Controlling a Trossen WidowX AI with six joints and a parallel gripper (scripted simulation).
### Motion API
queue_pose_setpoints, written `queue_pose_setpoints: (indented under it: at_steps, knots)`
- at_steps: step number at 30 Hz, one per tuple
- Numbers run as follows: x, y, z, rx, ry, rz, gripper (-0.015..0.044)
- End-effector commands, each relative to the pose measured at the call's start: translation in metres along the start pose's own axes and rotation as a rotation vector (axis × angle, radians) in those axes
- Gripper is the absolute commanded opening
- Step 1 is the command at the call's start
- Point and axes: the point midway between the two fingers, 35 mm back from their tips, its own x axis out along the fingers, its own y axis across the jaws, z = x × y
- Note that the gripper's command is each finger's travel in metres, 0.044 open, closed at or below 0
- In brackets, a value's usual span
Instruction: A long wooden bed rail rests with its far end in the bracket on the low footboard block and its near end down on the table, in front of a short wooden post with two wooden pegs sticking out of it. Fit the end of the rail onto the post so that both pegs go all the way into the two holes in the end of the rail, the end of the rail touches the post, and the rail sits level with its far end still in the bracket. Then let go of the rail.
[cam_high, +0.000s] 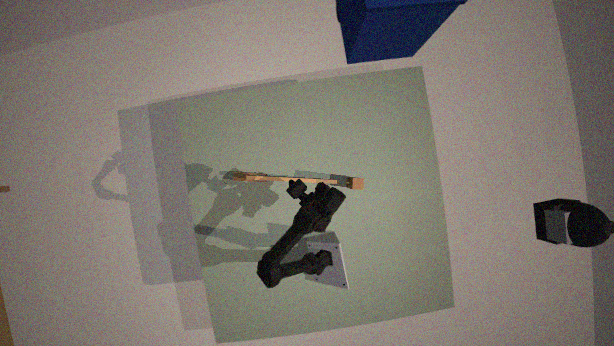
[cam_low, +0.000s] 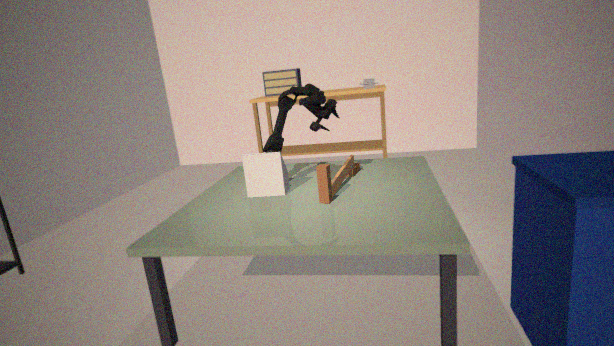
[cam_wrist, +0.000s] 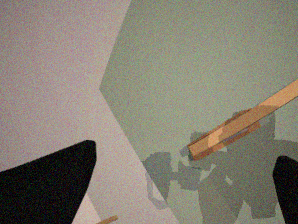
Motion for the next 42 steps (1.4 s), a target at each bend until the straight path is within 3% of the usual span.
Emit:
queue_pose_setpoints:
  at_steps: [1,7,13,24,32,42]
  knots:
    - [0.001,-0.001,0.001,-0.018,0.001,-0.007,0.0426]
    - [0.04,-0.047,0.03,-0.59,0.073,-0.221,0.044]
    - [0.075,-0.099,0.06,-1.21,0.273,-0.382,0.044]
    - [0.104,-0.157,0.086,-1.826,0.606,-0.455,0.044]
    - [0.121,-0.198,0.102,-2.217,0.906,-0.425,0.044]
    - [0.122,-0.198,0.104,-2.227,0.915,-0.423,0.044]
